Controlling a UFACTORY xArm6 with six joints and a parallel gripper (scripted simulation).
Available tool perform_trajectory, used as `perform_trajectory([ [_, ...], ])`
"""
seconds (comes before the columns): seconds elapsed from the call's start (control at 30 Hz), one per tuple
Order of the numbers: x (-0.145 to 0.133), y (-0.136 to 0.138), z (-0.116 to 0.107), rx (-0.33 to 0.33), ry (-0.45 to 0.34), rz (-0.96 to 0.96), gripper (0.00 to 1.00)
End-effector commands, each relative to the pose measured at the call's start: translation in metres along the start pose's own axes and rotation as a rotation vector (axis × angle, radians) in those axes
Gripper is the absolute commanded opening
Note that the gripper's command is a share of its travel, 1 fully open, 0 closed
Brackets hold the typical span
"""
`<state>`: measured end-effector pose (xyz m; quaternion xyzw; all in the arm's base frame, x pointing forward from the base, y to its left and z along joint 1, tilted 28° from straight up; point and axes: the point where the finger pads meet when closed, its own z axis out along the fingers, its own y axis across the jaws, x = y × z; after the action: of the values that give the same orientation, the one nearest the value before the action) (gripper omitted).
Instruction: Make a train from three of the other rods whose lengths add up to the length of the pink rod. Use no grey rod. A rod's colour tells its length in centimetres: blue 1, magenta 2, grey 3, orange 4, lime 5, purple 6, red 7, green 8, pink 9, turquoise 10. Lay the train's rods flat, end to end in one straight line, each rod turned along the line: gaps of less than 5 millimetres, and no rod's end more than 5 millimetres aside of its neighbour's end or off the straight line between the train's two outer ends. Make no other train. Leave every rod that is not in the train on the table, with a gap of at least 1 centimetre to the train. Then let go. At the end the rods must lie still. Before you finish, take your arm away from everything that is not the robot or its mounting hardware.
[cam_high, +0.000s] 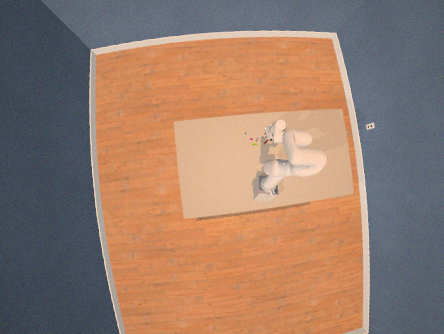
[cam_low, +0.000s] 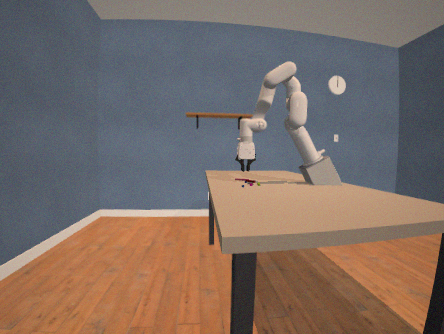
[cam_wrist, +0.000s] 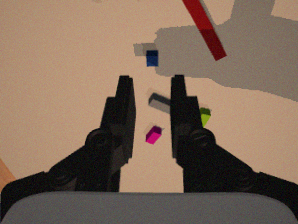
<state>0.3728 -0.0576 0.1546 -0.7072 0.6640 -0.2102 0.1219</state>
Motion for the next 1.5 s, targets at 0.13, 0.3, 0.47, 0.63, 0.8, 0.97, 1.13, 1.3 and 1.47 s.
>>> perform_trajectory([
  [0.13,0.000,-0.001,-0.001,0.003,0.001,0.000,0.24],
  [0.3,0.000,-0.001,0.001,0.003,0.001,0.000,0.24],
  [0.47,0.000,-0.001,0.004,0.003,0.000,0.000,0.24],
  [0.63,0.000,-0.001,0.007,0.003,0.000,0.000,0.24],
  [0.8,0.000,-0.001,0.013,0.003,0.000,0.000,0.24],
  [0.97,0.001,-0.001,0.021,0.003,0.000,0.000,0.24],
  [1.13,0.001,-0.001,0.028,0.003,0.000,0.000,0.24],
  [1.3,0.001,-0.001,0.034,0.003,0.000,0.000,0.24],
  [1.47,0.001,-0.001,0.041,0.003,0.000,0.000,0.24],
])
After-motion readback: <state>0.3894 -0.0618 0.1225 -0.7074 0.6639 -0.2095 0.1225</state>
